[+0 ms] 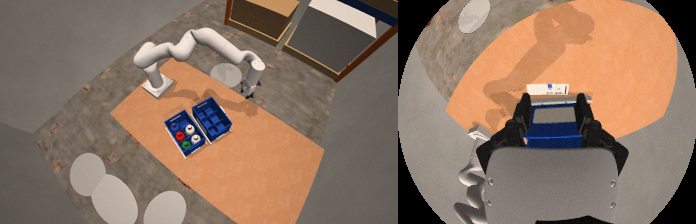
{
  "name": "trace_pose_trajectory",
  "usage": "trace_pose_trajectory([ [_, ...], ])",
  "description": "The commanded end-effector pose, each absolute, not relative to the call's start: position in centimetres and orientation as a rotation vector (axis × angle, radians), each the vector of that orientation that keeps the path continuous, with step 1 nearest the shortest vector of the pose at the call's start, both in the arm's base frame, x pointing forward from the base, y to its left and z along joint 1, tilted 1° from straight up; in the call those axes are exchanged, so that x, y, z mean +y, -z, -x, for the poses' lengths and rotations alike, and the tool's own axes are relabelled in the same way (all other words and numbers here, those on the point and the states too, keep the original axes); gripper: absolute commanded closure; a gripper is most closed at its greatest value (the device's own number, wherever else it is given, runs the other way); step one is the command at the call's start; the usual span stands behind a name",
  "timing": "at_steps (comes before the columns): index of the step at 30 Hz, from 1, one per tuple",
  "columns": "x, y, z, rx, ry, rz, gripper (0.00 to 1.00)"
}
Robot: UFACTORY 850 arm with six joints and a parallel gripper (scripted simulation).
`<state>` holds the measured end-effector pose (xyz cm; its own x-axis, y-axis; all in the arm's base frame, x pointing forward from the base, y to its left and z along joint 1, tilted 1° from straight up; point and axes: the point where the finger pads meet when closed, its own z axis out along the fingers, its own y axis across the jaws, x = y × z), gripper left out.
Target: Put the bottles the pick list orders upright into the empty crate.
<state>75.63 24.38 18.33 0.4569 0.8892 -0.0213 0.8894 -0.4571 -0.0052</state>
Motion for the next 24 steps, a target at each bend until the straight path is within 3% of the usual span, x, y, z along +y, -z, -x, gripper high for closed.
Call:
trace_pose_trajectory([
  [1,24.4,-18.5,-75.7,1.633,0.029,-2.675,0.35],
  [10,24.4,-18.5,-75.7,1.633,0.029,-2.675,0.35],
  [24,18.7,-19.5,-74.3,1.068,0.026,-2.943,0.35],
])
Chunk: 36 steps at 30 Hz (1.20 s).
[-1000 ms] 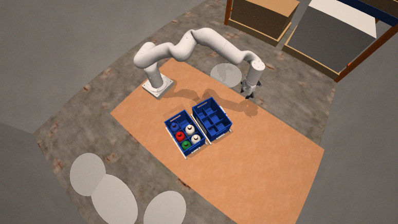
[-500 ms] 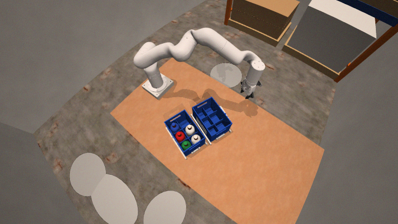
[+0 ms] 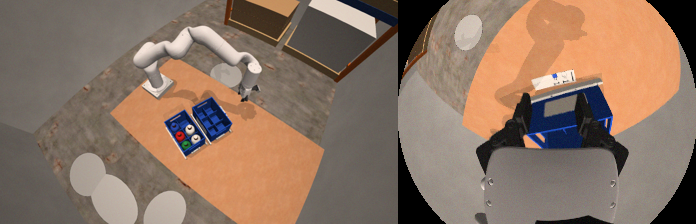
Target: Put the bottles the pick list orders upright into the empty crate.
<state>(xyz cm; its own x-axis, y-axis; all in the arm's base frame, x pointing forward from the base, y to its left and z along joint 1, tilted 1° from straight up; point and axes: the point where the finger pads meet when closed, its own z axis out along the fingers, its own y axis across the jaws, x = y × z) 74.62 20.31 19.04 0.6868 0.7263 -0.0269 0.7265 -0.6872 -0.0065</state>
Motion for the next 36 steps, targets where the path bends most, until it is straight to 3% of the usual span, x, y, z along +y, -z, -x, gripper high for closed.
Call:
trace_pose_trajectory([
  [1,18.2,-19.6,-74.2,1.018,0.026,-2.96,0.35],
  [36,3.3,-22.3,-70.5,-0.517,0.014,-3.08,0.35],
])
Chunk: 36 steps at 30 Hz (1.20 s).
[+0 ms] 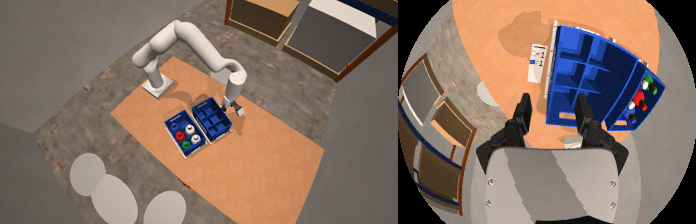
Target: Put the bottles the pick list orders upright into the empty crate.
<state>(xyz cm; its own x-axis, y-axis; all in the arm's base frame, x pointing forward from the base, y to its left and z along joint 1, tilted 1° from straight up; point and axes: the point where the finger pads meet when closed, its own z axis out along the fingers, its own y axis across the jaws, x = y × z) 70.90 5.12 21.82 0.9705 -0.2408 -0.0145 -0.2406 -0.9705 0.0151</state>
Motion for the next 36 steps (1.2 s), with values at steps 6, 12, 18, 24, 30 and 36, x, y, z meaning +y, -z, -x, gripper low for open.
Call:
trace_pose_trajectory([
  [6,0.5,-22.8,-69.8,-0.517,0.014,-3.08,0.35],
  [12,-1.4,-23.2,-69.4,-0.517,0.014,-3.08,0.35],
  [18,-4.3,-23.7,-68.7,-0.517,0.014,-3.08,0.35],
  [24,-7.2,-24.2,-68.0,-0.517,0.014,-3.08,0.35],
  [30,-9.1,-24.6,-67.5,-0.517,0.014,-3.08,0.35],
  [36,-12.0,-25.1,-66.8,-0.517,0.014,-3.08,0.35],
])
